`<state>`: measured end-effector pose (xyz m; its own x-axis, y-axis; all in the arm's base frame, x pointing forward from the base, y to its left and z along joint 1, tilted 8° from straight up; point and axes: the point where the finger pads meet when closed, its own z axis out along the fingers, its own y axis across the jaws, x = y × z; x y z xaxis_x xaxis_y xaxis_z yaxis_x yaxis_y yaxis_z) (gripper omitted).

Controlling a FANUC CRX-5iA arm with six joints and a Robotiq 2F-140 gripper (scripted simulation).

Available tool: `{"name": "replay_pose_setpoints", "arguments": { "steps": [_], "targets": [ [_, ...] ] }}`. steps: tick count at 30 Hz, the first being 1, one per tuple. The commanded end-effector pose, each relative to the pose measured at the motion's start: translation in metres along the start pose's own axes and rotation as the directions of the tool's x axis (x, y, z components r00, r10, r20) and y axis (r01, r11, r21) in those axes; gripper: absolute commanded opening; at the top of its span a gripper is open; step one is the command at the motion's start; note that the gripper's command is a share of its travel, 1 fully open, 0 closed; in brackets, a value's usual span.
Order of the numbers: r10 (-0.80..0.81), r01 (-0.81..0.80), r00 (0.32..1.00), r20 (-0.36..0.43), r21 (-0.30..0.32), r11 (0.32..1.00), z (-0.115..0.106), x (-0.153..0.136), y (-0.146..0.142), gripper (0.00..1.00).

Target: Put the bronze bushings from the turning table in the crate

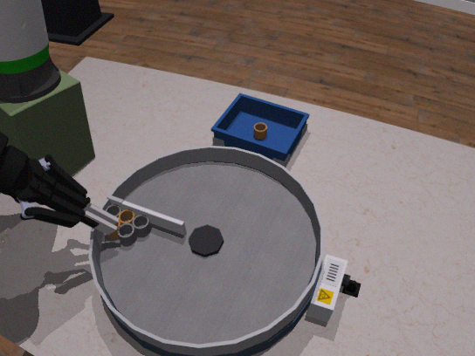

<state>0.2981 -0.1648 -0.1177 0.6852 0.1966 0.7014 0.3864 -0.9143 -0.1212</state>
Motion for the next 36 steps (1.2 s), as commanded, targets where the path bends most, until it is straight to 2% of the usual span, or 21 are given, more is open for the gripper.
{"name": "replay_pose_setpoints", "arguments": {
  "steps": [1, 11, 36],
  "targets": [
    [0.000, 0.000, 1.000, 0.000, 0.000, 1.000, 0.0008, -0.0007, 0.0001, 0.06],
    [0.000, 0.000, 1.000, 0.000, 0.000, 1.000, 0.0083, -0.0070, 0.0003, 0.06],
    [0.000, 0.000, 1.000, 0.000, 0.000, 1.000, 0.0084, -0.0070, 0.0003, 0.06]
  ]
}}
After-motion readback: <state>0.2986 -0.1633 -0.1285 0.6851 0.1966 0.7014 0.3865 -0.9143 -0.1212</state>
